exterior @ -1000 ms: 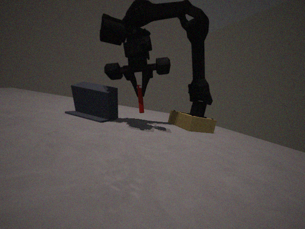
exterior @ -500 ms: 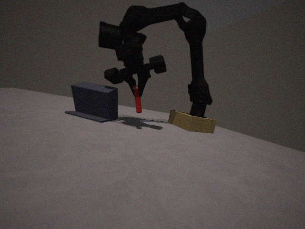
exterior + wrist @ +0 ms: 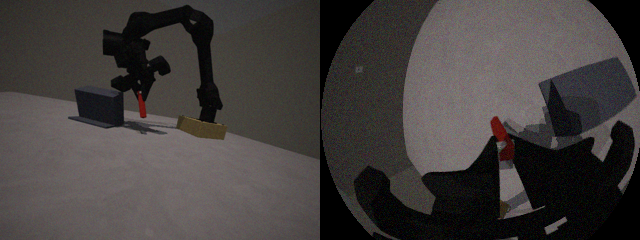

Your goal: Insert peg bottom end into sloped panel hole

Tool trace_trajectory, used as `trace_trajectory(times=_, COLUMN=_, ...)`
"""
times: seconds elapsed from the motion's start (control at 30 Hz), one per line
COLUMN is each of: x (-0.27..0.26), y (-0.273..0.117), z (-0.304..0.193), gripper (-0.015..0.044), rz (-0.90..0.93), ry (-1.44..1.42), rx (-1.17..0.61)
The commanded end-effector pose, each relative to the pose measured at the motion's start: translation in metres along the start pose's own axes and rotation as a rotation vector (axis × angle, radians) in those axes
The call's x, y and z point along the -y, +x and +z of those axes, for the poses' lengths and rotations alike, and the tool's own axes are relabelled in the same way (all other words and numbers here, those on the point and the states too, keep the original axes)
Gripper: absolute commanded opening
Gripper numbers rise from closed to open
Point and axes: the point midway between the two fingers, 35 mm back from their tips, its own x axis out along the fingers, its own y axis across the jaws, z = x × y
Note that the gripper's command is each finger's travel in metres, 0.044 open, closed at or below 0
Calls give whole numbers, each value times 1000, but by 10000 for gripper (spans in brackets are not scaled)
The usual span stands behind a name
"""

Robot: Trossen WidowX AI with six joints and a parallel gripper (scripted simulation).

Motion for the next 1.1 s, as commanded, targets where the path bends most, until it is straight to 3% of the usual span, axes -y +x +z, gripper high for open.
trace_trajectory(times=0.0, x=3, y=-1, z=-2, gripper=0, rz=20, ry=72, rx=14)
trace_trajectory(times=1.07, x=31, y=-13, z=-17, gripper=0, rz=130, ry=536, rx=115)
